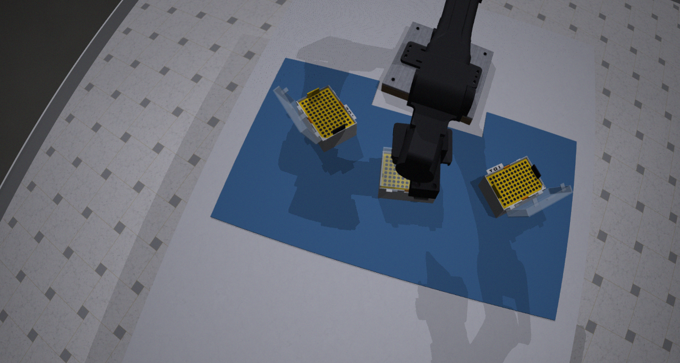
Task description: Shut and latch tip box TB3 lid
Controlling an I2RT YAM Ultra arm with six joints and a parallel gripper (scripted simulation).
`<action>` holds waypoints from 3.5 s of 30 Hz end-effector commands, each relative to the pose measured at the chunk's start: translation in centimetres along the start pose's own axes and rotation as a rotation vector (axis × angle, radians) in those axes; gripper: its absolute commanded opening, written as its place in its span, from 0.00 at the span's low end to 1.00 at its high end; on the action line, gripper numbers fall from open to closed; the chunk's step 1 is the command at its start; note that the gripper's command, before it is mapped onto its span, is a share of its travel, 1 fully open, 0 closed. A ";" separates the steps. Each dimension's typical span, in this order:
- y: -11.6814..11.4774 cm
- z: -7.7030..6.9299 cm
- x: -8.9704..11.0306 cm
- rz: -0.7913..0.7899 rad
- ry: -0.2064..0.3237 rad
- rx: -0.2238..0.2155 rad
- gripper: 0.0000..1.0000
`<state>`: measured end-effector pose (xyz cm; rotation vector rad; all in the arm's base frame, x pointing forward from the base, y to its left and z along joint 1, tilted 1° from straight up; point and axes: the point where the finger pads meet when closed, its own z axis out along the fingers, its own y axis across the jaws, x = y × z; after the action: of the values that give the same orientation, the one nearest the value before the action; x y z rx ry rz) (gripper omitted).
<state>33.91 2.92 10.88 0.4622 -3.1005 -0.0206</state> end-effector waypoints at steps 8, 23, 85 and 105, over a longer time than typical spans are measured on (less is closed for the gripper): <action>-0.1 -1.4 -0.3 0.000 -0.020 0.004 0.00; -0.1 -4.2 -0.2 0.000 -0.020 0.004 0.00; -0.1 -4.1 1.1 0.000 -0.020 0.004 0.00; -0.1 -0.3 3.9 0.000 -0.019 0.004 0.00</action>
<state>29.48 1.69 10.97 0.4546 -3.0690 -0.0258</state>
